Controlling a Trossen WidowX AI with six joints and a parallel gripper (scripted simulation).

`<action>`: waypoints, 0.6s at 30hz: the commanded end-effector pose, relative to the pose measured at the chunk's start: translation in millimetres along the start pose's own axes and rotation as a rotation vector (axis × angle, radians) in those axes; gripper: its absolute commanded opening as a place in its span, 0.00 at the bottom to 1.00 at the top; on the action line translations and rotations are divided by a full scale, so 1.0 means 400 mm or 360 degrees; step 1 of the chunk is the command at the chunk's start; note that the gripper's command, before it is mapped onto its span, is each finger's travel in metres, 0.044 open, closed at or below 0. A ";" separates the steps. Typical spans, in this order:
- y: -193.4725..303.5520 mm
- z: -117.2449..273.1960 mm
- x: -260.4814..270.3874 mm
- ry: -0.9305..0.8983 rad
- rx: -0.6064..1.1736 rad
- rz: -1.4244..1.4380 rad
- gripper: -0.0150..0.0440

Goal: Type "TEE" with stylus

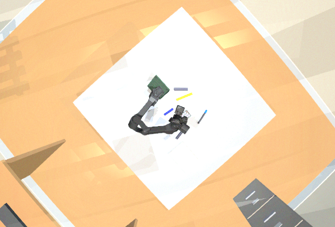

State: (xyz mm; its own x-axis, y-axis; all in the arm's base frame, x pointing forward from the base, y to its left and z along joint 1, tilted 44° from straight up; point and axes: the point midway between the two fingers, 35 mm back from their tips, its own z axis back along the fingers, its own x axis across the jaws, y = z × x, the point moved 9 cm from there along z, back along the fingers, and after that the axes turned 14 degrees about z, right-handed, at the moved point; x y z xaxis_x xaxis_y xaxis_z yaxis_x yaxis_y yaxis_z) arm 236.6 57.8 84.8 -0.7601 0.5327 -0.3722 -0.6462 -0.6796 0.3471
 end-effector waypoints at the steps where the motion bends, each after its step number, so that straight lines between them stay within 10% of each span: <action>1: 0.127 -0.031 -0.004 -0.0155 -0.0238 0.0729 0.51; 18: 0.228 -0.052 0.000 -0.0010 -0.0514 0.1575 0.51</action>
State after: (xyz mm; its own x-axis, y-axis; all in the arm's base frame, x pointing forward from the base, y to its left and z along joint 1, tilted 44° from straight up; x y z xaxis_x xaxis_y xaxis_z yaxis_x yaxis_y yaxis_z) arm 200.0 0.0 101.9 -0.9951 -0.0553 -0.0818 0.0289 -0.9551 0.2949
